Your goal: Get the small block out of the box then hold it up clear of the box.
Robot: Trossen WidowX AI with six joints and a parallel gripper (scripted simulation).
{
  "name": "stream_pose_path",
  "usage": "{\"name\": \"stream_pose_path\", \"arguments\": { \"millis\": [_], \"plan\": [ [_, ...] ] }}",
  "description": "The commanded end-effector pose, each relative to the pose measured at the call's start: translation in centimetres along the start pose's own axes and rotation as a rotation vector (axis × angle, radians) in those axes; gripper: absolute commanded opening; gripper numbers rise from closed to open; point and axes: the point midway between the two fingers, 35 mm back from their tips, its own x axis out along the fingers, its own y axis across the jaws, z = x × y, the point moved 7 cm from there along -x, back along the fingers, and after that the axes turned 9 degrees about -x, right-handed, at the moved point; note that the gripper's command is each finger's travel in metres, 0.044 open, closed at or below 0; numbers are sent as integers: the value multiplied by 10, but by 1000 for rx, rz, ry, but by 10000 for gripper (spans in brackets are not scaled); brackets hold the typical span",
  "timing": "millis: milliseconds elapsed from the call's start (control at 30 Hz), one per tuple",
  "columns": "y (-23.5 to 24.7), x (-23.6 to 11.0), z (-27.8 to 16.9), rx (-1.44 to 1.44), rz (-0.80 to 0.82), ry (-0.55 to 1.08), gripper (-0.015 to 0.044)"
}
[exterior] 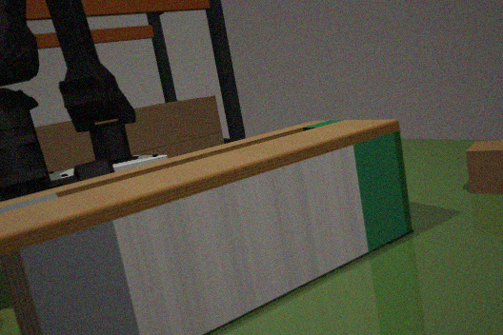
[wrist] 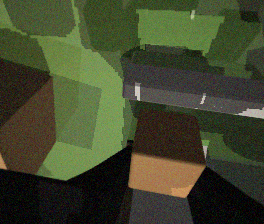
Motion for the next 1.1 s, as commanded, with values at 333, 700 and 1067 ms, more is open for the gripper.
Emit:
{"name": "stream_pose_path", "arguments": {
  "millis": [333,700,1067],
  "plan": [
    [1,-36,-17,22,26,3,0],
    [-11,-76,-44,230,134,7,0],
    [-28,-118,-60,432,231,56,0]
  ]
}}
